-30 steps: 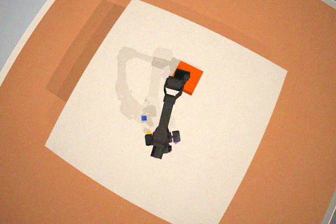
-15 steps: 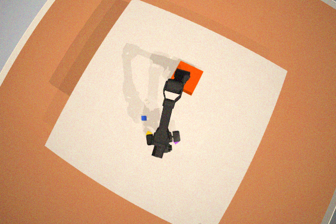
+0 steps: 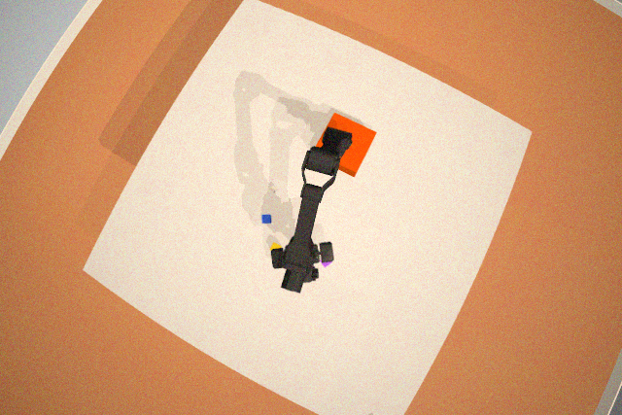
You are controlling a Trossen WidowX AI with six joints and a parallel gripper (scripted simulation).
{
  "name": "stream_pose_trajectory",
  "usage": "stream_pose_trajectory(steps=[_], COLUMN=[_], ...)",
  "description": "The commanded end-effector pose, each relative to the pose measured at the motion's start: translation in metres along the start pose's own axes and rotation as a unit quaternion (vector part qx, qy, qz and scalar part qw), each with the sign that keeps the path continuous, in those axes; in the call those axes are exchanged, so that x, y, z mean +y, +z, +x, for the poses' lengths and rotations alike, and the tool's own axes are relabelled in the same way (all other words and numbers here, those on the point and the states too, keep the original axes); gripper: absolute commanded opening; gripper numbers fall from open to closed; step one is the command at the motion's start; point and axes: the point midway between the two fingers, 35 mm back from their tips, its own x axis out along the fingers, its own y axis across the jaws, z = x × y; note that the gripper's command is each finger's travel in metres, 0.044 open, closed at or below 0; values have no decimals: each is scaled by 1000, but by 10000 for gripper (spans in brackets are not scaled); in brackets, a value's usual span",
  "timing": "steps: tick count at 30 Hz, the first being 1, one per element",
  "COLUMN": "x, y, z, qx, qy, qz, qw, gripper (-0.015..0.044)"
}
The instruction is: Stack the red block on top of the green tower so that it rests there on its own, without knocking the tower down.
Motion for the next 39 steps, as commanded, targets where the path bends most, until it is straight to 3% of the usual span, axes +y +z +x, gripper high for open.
stream_pose_trajectory(steps=[1, 17, 33, 39], x=[0, 0, 0, 0], y=[0, 0, 0, 0], z=[0, -4, 0, 0], qx=[-1, -1, 0, 0], qy=[2, 2, 0, 0], qz=[1, 1, 0, 0], qw=[1000, 1000, 1000, 1000], gripper=[0, 0, 420, 440])
